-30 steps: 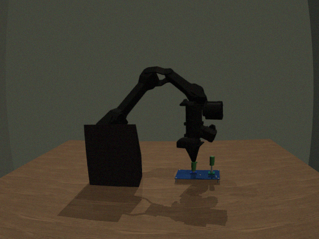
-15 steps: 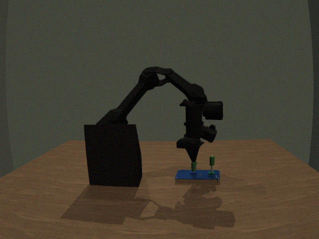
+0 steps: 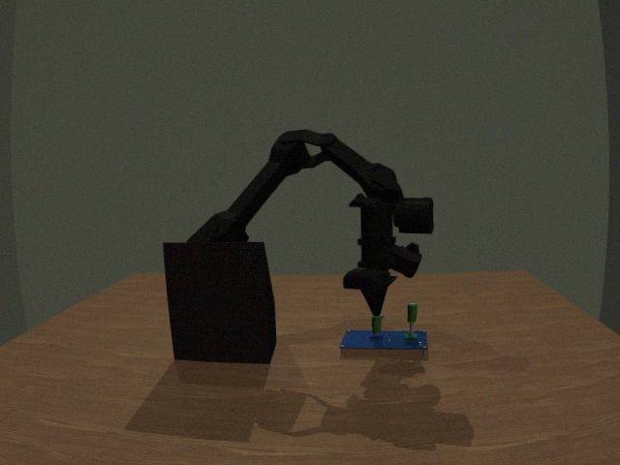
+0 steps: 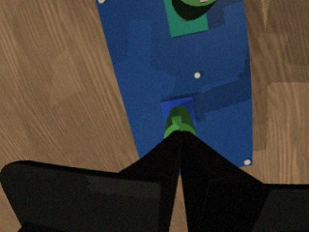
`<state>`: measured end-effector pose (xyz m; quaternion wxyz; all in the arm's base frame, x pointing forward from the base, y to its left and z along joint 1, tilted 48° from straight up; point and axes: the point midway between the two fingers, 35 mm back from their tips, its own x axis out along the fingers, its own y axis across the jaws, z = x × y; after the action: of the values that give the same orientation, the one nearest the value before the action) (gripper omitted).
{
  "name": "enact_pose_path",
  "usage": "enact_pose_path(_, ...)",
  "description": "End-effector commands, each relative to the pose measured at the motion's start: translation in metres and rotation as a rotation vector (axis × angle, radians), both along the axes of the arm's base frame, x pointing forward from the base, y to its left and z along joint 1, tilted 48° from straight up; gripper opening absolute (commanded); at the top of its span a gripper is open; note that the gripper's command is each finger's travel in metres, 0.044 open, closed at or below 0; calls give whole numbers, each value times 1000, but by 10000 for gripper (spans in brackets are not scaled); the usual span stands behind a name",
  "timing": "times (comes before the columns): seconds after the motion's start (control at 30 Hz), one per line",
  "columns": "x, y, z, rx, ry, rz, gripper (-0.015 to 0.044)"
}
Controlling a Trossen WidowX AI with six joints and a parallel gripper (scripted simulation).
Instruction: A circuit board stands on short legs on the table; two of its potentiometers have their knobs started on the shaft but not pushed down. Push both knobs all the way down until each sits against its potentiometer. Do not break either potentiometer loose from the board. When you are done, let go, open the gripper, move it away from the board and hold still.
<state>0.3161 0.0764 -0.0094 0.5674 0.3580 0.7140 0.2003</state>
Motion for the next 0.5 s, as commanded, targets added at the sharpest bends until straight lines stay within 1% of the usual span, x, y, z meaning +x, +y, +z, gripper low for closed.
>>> enact_pose_path(0.0, 1, 4, -2, 1, -2, 9, 0)
enact_pose_path(0.47, 3, -12, 12, 0, -2, 9, 0)
